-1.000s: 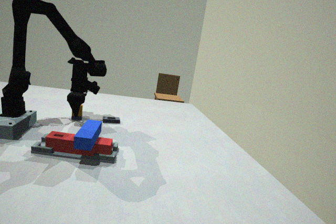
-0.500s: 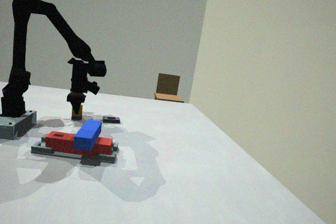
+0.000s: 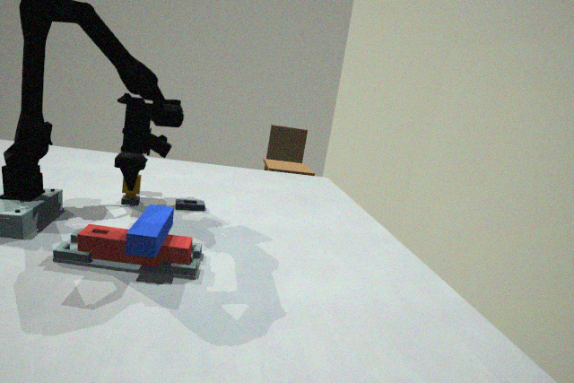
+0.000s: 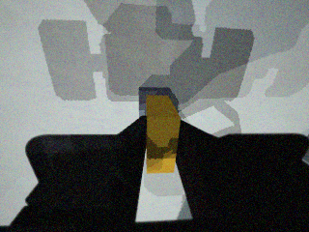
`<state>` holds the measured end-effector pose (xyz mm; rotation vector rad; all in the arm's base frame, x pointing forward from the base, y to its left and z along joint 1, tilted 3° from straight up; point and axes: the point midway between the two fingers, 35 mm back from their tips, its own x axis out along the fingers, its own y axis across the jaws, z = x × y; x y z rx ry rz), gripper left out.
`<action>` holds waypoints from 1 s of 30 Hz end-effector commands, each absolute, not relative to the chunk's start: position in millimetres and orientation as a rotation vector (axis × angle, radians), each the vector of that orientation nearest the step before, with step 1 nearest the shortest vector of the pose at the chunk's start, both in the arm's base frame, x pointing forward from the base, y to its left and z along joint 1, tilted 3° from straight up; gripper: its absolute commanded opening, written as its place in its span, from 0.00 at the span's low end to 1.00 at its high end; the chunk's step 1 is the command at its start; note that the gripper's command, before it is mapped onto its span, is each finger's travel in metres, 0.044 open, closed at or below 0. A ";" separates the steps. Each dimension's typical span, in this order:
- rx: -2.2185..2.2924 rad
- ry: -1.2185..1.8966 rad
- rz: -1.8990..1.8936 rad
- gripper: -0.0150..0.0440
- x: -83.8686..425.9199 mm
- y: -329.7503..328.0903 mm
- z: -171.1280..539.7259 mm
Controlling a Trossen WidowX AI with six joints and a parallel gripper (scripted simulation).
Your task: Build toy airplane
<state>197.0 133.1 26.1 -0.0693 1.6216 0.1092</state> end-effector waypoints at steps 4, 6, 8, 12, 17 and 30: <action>-0.059 1.604 0.117 0.25 204.2 136.6 49.6; -0.059 1.604 0.117 0.25 205.1 136.7 55.7; -0.059 1.604 0.117 0.25 205.8 136.8 61.9; -0.059 1.603 0.118 0.25 206.9 136.6 74.3; -0.059 1.603 0.118 0.25 207.4 135.8 90.0; -0.059 1.602 0.119 0.25 204.4 131.3 131.5</action>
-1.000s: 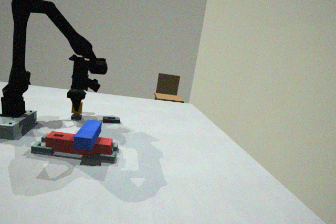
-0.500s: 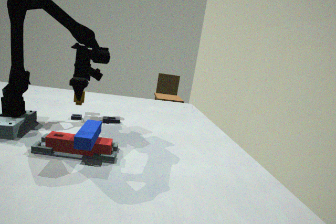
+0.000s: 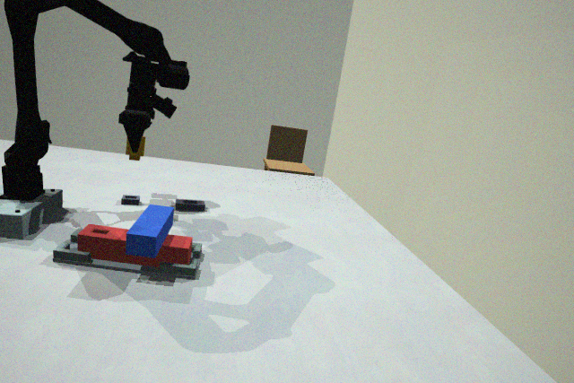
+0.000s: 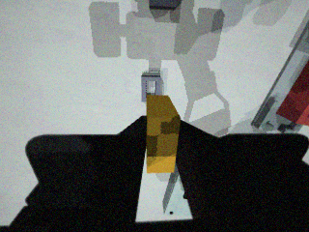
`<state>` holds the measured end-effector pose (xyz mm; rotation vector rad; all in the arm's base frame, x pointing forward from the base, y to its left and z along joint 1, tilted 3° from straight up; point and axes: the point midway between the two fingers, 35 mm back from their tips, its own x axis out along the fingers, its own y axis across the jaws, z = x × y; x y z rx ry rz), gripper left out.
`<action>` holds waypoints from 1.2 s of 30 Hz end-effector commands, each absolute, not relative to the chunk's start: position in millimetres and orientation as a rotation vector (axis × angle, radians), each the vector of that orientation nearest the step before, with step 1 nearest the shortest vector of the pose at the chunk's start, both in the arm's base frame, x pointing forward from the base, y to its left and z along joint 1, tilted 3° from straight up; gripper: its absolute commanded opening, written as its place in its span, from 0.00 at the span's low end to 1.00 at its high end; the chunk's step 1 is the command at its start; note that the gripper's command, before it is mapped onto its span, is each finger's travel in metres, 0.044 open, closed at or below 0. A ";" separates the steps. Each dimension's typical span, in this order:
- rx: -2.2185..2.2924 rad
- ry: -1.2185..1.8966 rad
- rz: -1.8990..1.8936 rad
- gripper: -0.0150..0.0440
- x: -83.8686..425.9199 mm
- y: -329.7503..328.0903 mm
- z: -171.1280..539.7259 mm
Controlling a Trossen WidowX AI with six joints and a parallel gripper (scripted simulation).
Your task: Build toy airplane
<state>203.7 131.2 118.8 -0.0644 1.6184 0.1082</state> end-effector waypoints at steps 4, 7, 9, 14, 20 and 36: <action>-0.059 1.602 0.119 0.25 202.3 129.3 143.7; -0.059 1.602 0.120 0.25 201.9 129.0 145.8; -0.059 1.602 0.118 0.25 203.1 127.3 145.4; -0.053 1.600 0.110 0.25 211.4 115.3 142.3; -0.045 1.597 0.098 0.25 220.8 99.2 138.3; -0.014 1.584 0.039 0.25 238.5 50.6 130.0</action>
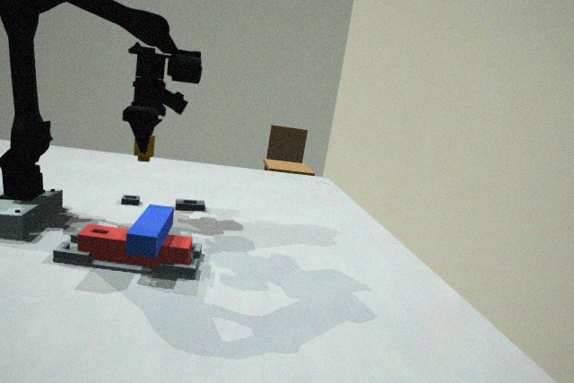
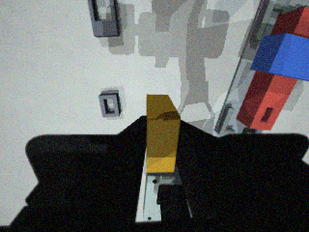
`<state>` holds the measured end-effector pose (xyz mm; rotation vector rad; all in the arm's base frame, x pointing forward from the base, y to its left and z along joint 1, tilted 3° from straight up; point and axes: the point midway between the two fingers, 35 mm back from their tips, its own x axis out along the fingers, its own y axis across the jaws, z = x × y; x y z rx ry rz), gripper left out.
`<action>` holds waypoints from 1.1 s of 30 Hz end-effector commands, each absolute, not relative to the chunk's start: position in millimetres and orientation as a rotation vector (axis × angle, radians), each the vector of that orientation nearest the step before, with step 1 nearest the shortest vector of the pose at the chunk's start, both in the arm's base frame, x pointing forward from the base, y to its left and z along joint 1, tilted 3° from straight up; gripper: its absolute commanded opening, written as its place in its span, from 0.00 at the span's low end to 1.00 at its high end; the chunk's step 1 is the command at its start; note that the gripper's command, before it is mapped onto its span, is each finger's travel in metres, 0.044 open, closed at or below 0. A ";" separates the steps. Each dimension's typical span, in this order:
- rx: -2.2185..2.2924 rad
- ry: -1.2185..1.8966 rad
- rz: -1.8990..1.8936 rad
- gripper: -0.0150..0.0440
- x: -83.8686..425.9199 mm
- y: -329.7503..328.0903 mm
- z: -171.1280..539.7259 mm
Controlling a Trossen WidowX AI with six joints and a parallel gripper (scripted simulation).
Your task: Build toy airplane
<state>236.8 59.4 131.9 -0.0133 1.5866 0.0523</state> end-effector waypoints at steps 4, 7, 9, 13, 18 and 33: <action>-0.008 1.584 0.029 0.25 241.4 38.2 127.6; -0.004 1.584 0.024 0.25 243.3 28.8 125.4; -0.002 1.585 0.020 0.25 244.4 22.5 124.0; 0.003 1.586 0.014 0.25 246.0 9.8 121.2; 0.009 1.588 0.006 0.25 247.0 -6.3 117.7; 0.029 1.593 -0.017 0.25 243.4 -54.8 107.1</action>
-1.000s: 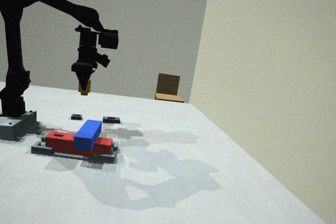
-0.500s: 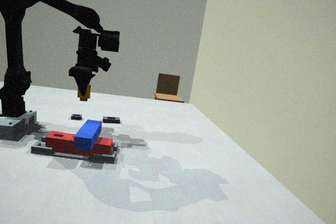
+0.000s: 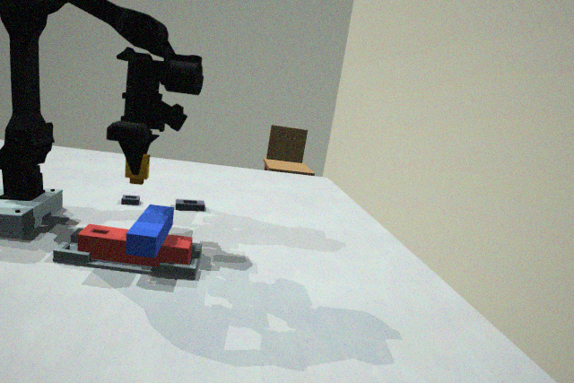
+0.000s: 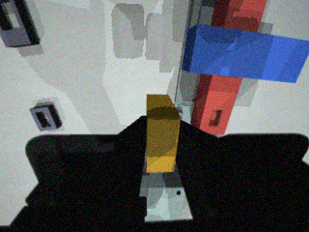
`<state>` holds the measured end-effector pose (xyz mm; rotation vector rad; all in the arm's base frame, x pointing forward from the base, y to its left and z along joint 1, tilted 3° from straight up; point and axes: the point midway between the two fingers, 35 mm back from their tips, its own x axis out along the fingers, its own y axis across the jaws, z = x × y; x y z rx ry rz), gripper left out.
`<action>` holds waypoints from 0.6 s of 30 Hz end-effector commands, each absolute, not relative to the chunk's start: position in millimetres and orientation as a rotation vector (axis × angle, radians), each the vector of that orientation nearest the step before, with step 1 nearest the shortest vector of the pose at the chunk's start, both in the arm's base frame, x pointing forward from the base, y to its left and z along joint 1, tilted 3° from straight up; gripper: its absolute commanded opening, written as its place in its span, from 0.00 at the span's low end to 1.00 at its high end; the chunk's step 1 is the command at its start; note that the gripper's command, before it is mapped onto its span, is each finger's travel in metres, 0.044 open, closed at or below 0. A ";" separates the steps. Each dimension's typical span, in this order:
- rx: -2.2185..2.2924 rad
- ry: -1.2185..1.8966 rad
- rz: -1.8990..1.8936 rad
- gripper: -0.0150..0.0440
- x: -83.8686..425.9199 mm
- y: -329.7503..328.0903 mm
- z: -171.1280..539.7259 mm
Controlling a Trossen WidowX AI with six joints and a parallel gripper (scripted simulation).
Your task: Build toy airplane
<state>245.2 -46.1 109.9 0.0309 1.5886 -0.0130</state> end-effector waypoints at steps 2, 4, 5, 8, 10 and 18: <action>0.032 1.594 -0.020 0.25 242.2 -61.2 105.6; 0.035 1.595 -0.023 0.25 240.7 -67.6 104.2; 0.036 1.595 -0.025 0.25 239.9 -70.7 103.5; 0.041 1.597 -0.029 0.25 237.4 -80.2 101.4; 0.043 1.597 -0.032 0.25 235.4 -86.5 100.0; 0.056 1.601 -0.043 0.25 225.8 -110.9 94.3</action>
